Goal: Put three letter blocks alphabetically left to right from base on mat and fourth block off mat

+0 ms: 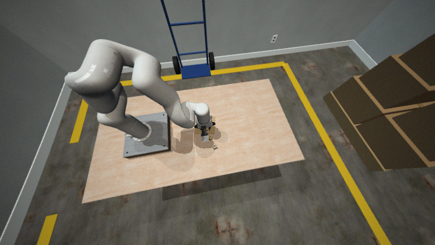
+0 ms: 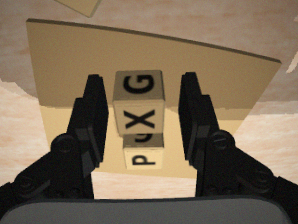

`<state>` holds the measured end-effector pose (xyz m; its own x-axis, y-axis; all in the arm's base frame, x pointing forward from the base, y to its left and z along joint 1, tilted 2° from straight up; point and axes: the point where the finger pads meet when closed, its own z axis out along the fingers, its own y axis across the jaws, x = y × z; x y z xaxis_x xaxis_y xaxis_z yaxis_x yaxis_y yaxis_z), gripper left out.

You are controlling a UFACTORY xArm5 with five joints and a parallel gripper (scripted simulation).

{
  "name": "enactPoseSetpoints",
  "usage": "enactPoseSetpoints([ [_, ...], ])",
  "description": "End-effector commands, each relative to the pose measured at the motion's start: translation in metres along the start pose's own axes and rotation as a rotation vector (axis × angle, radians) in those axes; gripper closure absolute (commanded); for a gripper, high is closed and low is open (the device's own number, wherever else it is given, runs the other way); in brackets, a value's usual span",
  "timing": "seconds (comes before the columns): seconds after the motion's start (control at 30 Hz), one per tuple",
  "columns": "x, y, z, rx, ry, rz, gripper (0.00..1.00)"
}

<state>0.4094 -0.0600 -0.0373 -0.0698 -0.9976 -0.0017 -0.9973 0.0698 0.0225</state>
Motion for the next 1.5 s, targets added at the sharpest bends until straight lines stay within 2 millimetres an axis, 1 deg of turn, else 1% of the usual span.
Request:
enactPoseSetpoints([
  [0.0,0.0001,-0.0013,-0.001,0.003,0.0,0.0,0.58],
  [0.53,0.0001,-0.0013,-0.001,0.003,0.0,0.0,0.58],
  [0.57,0.0001,-0.0013,-0.001,0.003,0.0,0.0,0.79],
  [1.47,0.0001,-0.0013,-0.001,0.003,0.0,0.0,0.79],
])
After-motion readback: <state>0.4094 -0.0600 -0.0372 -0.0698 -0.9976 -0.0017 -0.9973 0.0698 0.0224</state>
